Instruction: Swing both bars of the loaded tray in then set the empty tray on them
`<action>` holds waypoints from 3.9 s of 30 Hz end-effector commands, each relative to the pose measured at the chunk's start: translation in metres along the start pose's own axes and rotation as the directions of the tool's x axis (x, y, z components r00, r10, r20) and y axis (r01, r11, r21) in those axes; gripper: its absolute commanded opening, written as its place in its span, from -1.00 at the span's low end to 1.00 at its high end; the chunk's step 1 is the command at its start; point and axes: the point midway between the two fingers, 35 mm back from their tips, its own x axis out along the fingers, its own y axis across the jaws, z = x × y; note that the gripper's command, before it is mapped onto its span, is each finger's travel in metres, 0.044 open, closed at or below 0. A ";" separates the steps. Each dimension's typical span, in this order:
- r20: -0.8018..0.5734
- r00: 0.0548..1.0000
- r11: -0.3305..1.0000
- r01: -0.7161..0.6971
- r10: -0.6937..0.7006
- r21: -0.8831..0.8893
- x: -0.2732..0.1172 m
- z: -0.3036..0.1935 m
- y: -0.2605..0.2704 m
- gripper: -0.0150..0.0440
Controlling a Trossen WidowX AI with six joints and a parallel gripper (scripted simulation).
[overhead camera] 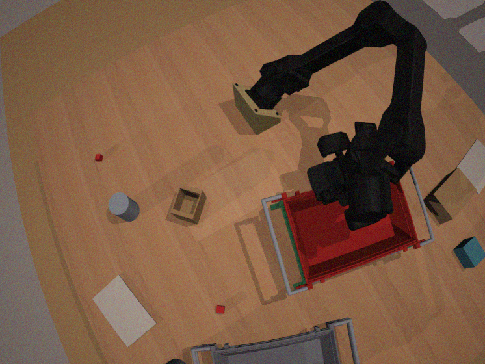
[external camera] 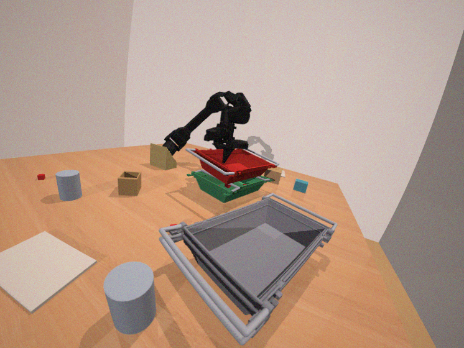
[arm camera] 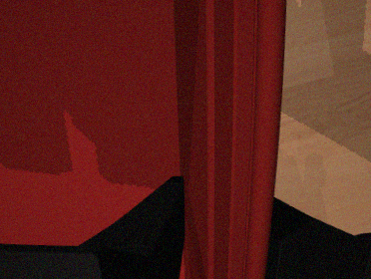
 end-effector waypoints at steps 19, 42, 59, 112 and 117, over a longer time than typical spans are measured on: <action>0.000 1.000 1.000 0.029 -0.029 0.001 0.006 -0.003 -0.005 -0.49; 0.000 1.000 1.000 0.029 -0.029 0.001 0.014 -0.004 -0.008 -0.49; 0.000 1.000 1.000 0.029 -0.029 0.001 0.014 -0.004 -0.008 -0.49; 0.000 1.000 1.000 0.029 -0.029 0.001 0.014 -0.004 -0.008 -0.14; 0.000 1.000 1.000 0.029 -0.029 0.001 0.014 -0.004 -0.008 0.11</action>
